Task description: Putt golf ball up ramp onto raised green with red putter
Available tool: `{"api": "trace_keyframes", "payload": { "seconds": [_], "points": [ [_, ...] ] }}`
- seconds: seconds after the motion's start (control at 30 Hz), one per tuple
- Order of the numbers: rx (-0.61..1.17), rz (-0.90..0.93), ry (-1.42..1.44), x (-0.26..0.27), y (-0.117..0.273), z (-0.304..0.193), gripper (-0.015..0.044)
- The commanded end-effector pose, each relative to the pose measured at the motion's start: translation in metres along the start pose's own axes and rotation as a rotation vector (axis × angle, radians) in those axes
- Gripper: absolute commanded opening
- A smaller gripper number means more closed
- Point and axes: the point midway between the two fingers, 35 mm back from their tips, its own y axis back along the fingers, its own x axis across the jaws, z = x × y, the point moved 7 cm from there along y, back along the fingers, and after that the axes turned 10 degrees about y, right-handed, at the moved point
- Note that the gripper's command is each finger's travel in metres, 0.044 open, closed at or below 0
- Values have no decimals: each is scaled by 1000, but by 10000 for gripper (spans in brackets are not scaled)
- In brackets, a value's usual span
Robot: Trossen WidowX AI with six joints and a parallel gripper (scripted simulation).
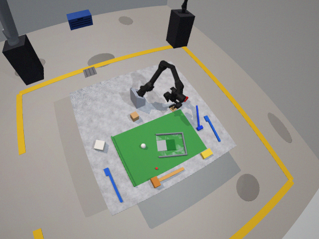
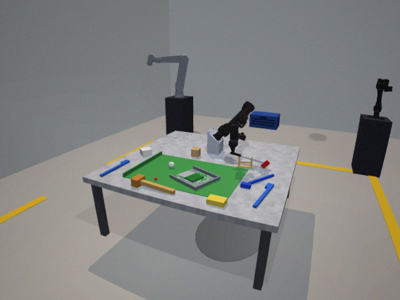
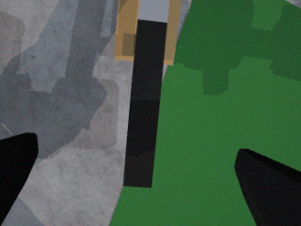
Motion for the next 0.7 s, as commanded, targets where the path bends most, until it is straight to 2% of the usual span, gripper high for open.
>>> {"api": "trace_keyframes", "payload": {
  "seconds": [0.0,0.2,0.67],
  "points": [
    [-2,-2,-5,0,-7,0,440],
    [-3,-3,-4,0,-28,-1,440],
    [-3,-3,-4,-1,-42,-1,440]
  ]
}}
